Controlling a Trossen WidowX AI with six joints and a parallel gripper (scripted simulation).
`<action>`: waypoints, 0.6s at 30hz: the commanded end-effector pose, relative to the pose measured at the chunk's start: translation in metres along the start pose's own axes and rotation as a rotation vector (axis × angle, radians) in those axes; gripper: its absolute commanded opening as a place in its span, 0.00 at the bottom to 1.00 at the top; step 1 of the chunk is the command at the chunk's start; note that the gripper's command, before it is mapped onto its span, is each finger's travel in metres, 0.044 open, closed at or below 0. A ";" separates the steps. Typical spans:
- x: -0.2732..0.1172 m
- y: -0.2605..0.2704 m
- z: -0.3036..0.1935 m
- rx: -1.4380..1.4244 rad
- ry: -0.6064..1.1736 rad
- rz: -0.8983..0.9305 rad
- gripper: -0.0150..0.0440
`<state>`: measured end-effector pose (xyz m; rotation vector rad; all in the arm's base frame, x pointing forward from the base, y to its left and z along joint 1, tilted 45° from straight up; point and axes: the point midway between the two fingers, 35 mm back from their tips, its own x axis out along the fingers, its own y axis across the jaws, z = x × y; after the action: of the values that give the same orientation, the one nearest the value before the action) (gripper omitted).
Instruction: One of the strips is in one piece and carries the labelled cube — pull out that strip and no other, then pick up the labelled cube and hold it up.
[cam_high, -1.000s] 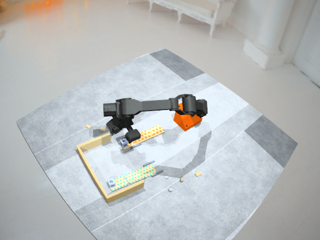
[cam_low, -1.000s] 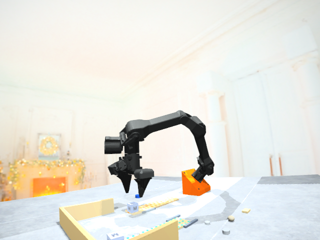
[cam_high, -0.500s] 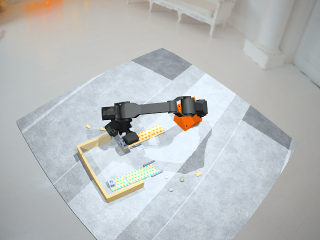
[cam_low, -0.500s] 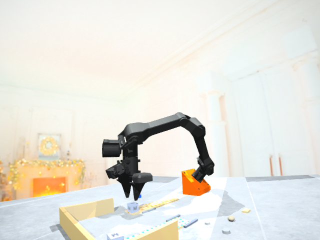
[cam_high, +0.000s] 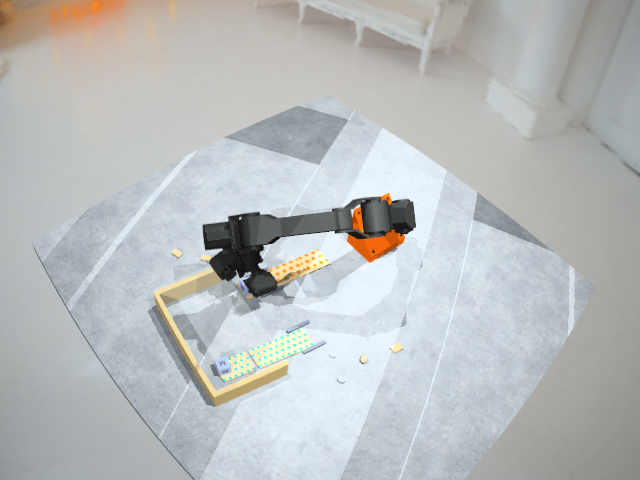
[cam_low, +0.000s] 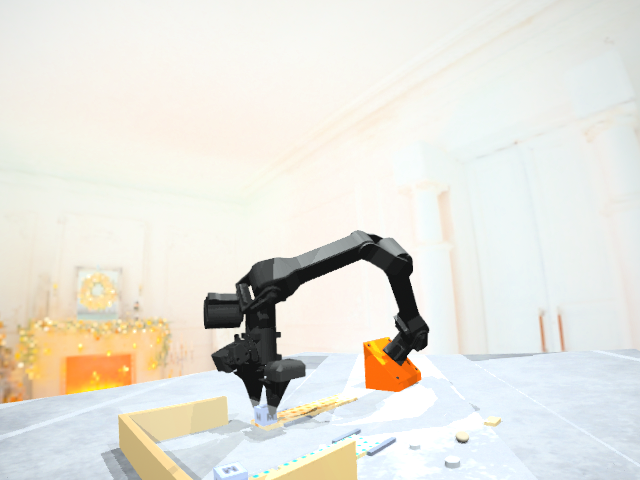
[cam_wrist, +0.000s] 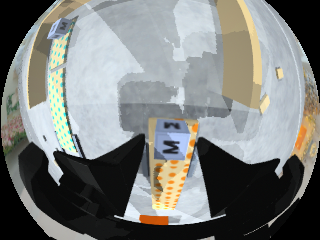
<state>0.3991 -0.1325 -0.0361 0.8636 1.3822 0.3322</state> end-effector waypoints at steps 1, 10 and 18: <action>0.010 0.000 -0.003 0.010 0.006 0.008 0.68; 0.017 0.001 -0.003 0.010 0.006 0.009 0.68; 0.014 0.001 -0.001 0.001 0.003 0.002 0.50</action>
<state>0.4008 -0.1217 -0.0460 0.8655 1.3845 0.3342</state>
